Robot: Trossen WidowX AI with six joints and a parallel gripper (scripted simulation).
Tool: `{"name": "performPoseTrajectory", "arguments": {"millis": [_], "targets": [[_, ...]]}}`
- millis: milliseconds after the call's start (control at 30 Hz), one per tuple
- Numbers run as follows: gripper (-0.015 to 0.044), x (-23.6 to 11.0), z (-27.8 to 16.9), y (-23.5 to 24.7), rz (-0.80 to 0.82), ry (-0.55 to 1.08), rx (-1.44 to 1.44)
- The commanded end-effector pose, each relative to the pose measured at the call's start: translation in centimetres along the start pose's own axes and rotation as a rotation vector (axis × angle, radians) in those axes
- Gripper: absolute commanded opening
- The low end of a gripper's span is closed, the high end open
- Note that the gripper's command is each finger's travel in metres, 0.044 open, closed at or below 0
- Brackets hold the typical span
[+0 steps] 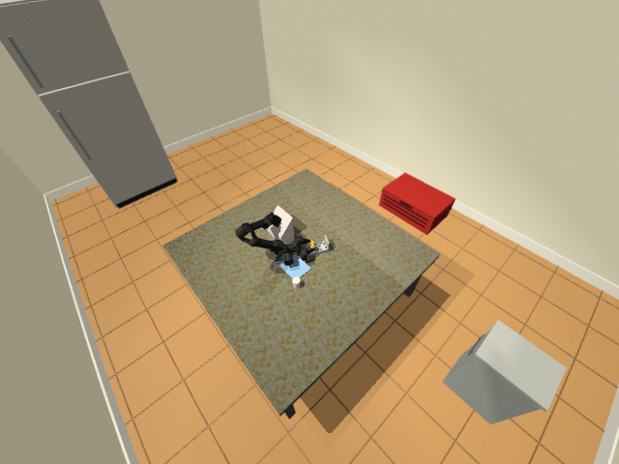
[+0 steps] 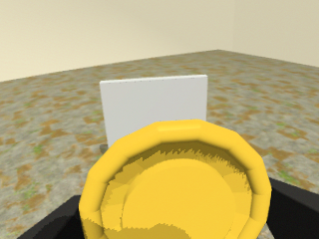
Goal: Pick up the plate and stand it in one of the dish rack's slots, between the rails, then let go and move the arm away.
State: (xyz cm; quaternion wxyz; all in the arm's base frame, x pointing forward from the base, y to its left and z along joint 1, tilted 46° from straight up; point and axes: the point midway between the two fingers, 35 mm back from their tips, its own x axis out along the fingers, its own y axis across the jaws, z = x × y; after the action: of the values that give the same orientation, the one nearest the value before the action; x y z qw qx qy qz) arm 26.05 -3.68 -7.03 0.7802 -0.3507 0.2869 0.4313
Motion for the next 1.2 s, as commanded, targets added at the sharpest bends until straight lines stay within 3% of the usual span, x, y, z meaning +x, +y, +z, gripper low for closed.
{"name": "performPoseTrajectory", "arguments": {"millis": [0, 433, 933, 1167], "targets": [[0.0, 0.27, -0.88, -0.05, -0.003, -0.008, -0.005], [0.0, 0.13, -0.61, 0.13, 0.002, 0.003, 0.007], [0.0394, 0.13, -0.62, 0.09, 0.001, 0.002, 0.003], [0.04, 0.13, -0.62, 0.09, 0.001, 0.002, 0.003]]}}
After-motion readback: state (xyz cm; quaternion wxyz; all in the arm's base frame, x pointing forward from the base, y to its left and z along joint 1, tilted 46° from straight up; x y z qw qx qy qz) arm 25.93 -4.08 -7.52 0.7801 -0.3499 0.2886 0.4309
